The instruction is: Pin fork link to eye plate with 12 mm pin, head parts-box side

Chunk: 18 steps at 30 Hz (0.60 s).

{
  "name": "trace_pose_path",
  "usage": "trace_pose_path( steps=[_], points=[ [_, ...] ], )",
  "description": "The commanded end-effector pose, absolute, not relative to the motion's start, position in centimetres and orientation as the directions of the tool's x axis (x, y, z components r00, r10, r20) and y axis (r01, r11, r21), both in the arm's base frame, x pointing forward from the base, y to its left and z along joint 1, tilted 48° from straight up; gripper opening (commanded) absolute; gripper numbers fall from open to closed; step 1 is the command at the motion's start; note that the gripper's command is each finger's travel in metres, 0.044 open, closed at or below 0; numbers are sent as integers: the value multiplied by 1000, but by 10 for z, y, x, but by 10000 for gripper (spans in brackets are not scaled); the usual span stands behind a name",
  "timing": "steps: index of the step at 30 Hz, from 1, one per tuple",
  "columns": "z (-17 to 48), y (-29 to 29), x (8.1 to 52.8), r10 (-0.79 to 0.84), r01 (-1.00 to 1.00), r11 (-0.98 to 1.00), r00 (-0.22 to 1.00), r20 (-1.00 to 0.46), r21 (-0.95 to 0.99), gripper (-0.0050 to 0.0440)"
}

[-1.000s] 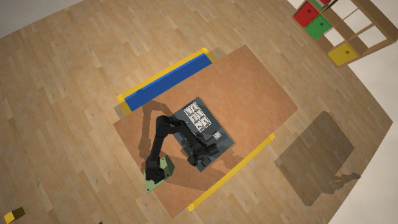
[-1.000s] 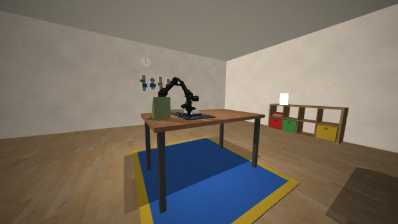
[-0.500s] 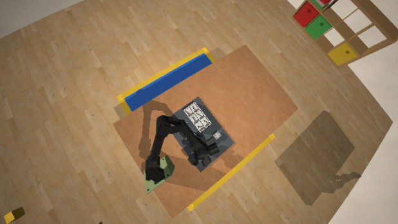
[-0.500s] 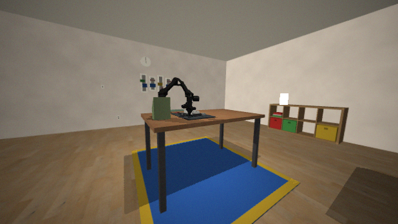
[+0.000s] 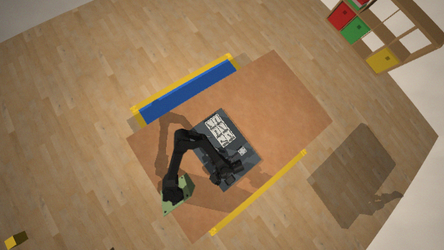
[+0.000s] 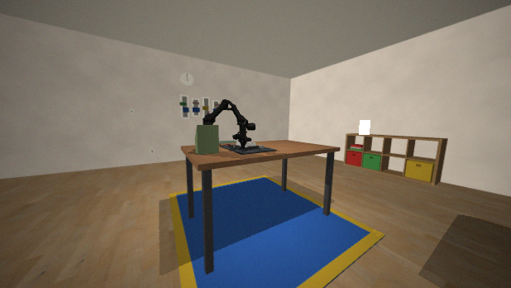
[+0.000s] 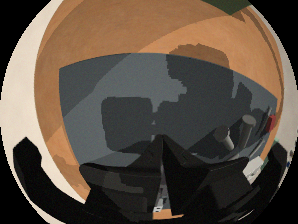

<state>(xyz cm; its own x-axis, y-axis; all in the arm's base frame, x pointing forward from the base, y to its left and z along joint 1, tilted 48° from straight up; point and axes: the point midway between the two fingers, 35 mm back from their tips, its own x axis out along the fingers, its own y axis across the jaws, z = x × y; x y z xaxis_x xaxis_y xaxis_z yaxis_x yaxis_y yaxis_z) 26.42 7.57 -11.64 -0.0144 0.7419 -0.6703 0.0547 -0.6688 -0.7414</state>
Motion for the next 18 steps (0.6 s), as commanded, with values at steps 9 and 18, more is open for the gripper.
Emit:
trace_pose_path(
  steps=[9,18],
  points=[
    [-116,76,260,743,56,-668,-15,-669,-742,0],
    [-115,75,261,743,56,-668,-15,-669,-742,130]
  ],
)
